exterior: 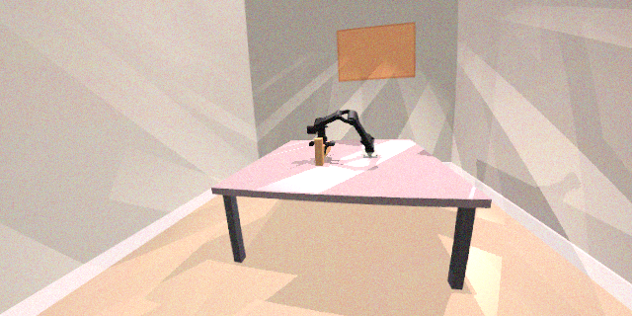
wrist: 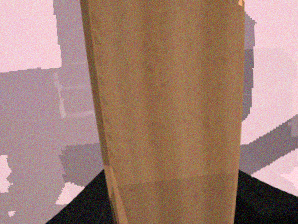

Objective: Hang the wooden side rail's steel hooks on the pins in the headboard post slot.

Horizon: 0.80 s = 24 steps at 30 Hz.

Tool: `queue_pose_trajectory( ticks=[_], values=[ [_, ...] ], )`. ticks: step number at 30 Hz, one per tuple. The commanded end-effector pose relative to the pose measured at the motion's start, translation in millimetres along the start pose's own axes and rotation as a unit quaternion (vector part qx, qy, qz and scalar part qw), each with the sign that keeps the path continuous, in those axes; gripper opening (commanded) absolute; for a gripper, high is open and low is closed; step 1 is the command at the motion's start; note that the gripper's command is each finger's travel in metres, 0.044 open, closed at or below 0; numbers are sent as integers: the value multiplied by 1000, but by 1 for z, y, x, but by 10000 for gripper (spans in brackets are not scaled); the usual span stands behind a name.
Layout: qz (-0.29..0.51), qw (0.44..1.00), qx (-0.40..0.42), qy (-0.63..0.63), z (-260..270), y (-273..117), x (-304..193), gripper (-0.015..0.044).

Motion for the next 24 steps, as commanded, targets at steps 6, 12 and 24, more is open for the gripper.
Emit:
queue_pose_trajectory(
  ticks=[6, 12, 24],
  values=[
    [1, 1000, 3, 1, 0, 0, 0, 0],
    [1, 1000, 3, 1, 0, 1, 0, 0],
    [1, 1000, 3, 1, 0, 3, 0, 0]
  ],
)
Point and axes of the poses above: the point midway between the two fingers, 35 mm back from their tips, its own y axis out along the fingers, its own z axis across the jaws, x = y × z, the point moved 9 cm from there along -y, back along the fingers, and after that the axes turned 4 degrees about -y, right-handed, at the moved point
